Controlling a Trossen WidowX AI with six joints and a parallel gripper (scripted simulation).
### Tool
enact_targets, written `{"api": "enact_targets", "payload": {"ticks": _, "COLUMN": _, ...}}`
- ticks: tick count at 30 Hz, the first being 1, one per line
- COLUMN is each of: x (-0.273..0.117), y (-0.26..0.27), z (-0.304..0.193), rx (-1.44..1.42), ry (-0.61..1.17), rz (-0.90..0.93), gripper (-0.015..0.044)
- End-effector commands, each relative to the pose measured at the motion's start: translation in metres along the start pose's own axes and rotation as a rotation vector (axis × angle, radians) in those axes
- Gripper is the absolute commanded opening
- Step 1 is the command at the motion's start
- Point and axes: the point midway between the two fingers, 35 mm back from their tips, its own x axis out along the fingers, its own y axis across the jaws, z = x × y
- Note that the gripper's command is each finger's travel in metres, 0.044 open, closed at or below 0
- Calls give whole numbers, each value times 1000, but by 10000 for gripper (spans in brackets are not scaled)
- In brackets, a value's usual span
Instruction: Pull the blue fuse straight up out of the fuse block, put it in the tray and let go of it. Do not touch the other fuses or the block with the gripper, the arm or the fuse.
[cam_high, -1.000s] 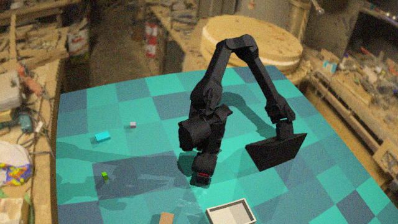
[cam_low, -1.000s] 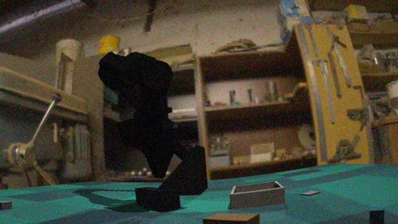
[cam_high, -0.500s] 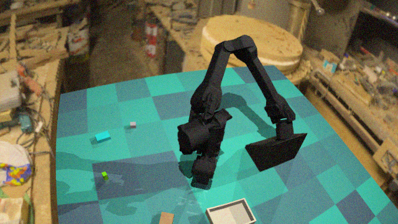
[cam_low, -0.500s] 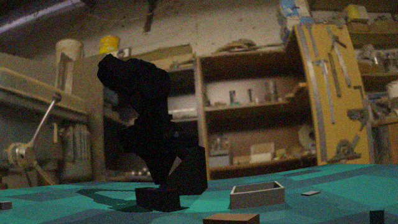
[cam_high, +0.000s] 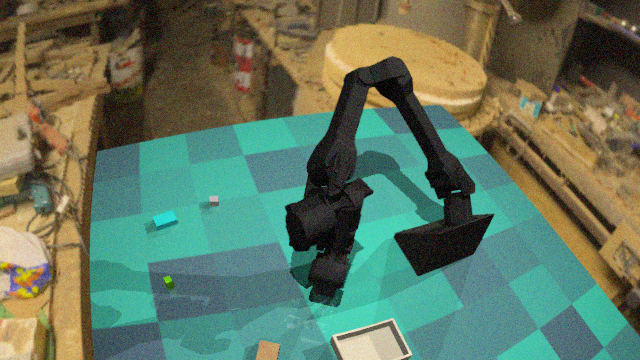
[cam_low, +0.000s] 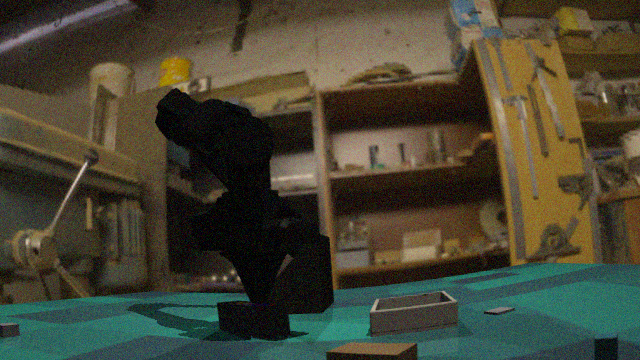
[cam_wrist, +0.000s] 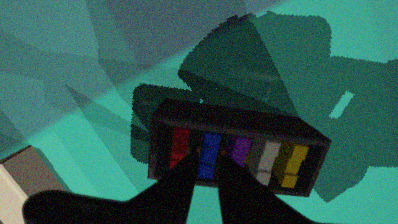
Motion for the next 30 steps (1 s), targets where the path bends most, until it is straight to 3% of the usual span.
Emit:
{"api": "enact_targets", "payload": {"ticks": 1, "x": 3, "y": 0, "z": 0, "rx": -4, "ry": -2, "rz": -3, "gripper": 63}}
{"api": "enact_targets", "payload": {"ticks": 11, "x": 9, "y": -1, "z": 0, "rx": -4, "ry": -2, "rz": -3, "gripper": 63}}
{"api": "enact_targets", "payload": {"ticks": 20, "x": 8, "y": 0, "z": 0, "rx": 1, "ry": 0, "rz": 0, "gripper": 3}}
{"api": "enact_targets", "payload": {"ticks": 30, "x": 6, "y": 0, "z": 0, "rx": 1, "ry": 0, "rz": 0, "gripper": 0}}
